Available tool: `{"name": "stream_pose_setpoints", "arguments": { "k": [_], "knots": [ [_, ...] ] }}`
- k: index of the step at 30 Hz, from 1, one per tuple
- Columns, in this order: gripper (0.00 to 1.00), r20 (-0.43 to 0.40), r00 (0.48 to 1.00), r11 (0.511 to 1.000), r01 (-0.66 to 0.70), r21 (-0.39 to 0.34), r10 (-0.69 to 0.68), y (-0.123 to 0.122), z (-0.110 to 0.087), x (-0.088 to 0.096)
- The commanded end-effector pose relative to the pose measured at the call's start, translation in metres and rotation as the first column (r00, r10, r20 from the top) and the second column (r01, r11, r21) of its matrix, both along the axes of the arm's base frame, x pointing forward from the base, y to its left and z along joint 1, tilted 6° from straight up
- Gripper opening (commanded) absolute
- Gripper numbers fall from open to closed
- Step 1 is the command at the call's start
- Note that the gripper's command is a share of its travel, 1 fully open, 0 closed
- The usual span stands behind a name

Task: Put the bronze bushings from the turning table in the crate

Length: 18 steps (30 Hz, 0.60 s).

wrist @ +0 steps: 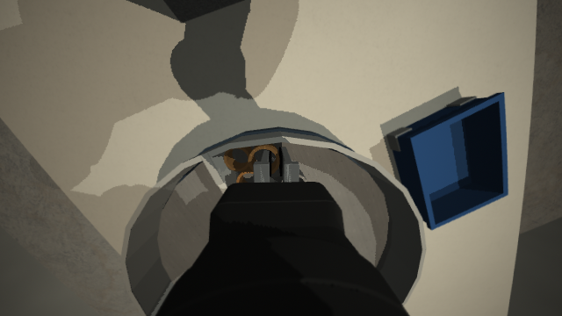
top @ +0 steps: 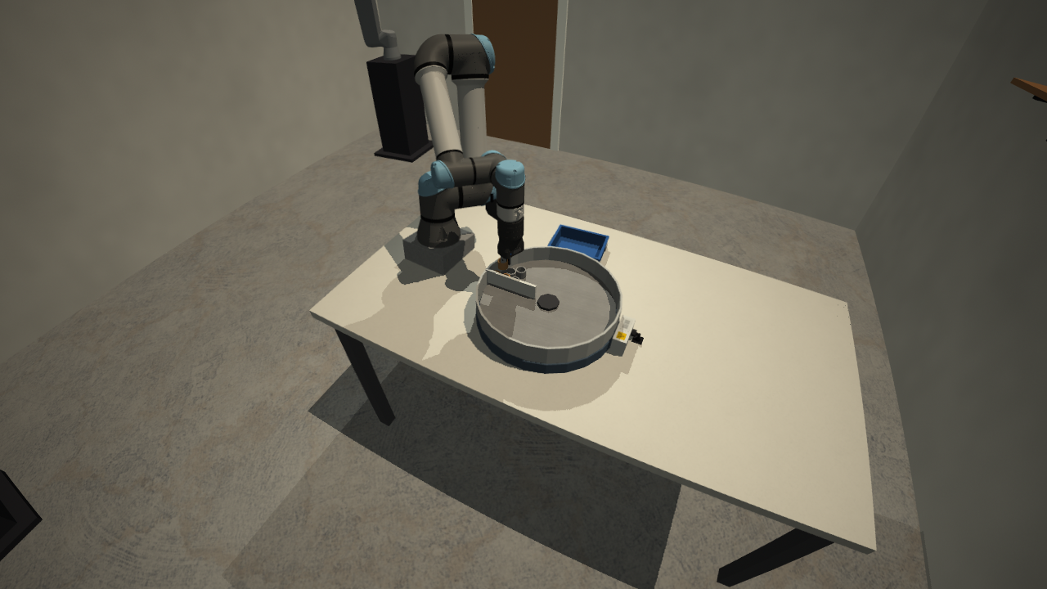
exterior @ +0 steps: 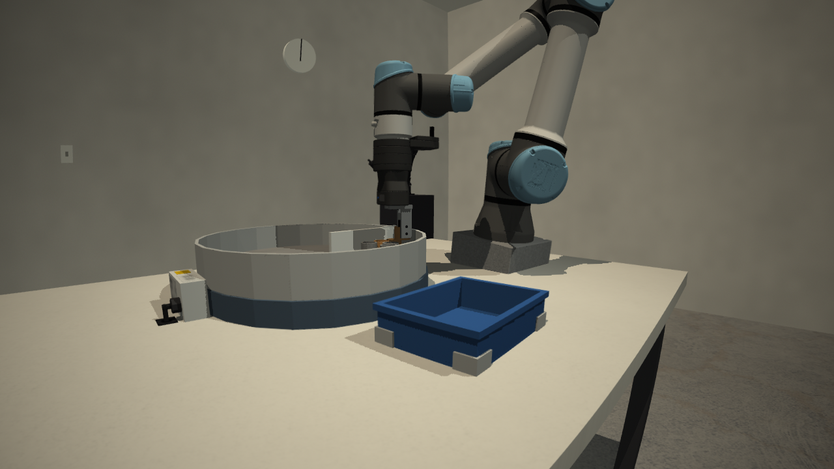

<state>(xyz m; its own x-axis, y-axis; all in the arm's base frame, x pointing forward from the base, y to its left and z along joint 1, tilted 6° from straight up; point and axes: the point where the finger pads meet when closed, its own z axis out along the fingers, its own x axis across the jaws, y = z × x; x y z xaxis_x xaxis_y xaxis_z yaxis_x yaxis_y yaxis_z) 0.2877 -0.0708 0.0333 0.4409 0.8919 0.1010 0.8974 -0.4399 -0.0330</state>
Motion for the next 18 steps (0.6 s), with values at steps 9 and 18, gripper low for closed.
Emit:
{"name": "stream_pose_setpoints", "arguments": {
  "k": [9,18],
  "knots": [
    [0.00,0.001,1.000,1.000,0.000,-0.001,0.000,-0.0010,0.0077,0.0001],
    [0.00,0.001,1.000,1.000,0.000,-0.001,0.000,-0.0010,0.0077,0.0001]
  ]
}}
